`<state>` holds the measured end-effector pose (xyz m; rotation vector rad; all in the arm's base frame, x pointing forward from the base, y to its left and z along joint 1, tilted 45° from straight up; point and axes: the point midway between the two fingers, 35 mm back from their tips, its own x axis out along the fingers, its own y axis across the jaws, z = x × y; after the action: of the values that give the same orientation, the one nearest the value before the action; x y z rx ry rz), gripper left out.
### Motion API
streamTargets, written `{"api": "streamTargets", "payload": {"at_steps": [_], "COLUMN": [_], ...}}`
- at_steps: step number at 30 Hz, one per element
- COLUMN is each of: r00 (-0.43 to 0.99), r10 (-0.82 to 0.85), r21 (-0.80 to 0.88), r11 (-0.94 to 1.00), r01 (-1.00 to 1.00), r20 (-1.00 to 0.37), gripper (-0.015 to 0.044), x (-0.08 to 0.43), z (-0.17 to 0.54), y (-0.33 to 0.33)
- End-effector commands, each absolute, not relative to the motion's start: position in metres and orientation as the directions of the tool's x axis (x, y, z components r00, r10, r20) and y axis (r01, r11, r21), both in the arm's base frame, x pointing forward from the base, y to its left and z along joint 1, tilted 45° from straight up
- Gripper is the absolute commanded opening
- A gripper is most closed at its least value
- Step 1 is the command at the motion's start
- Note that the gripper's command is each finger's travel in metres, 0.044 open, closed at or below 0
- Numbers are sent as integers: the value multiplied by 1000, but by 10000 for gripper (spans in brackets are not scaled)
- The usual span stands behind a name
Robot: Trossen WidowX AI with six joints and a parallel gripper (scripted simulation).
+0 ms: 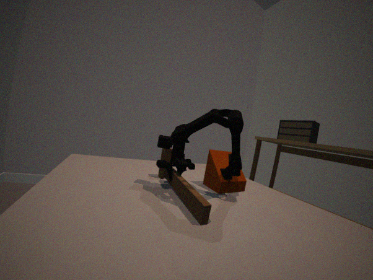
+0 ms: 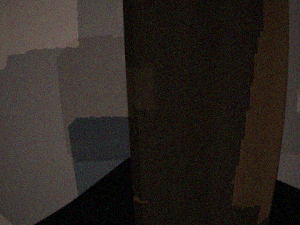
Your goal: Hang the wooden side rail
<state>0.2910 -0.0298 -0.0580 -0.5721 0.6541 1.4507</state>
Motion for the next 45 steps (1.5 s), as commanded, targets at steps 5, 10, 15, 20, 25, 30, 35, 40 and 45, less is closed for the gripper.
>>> {"api": "streamTargets", "payload": {"at_steps": [5,10,15,20,25,30,35,40,45], "r00": [20,20,20,20,20,20,20,20,20], "r10": [701,701,701,701,701,701,701,701,701], "r21": [27,27,27,27,27,27,27,27,27], "r11": [56,56,56,56,56,56,56,56,56], "r01": [-998,-998,-998,-998,-998,-998,-998,-998,-998], "r20": [-713,-713,-713,-713,-713,-713,-713,-713,-713], "gripper": [0,0,0,0,0,0,0,0,0], "x": [293,293,292,293,293,293,293,292,293], "z": [-58,-59,-59,-59,-59,-60,-60,-61,-61], "y": [-35,-35,-35,-36,-36,-37,-37,-37,-38]}}
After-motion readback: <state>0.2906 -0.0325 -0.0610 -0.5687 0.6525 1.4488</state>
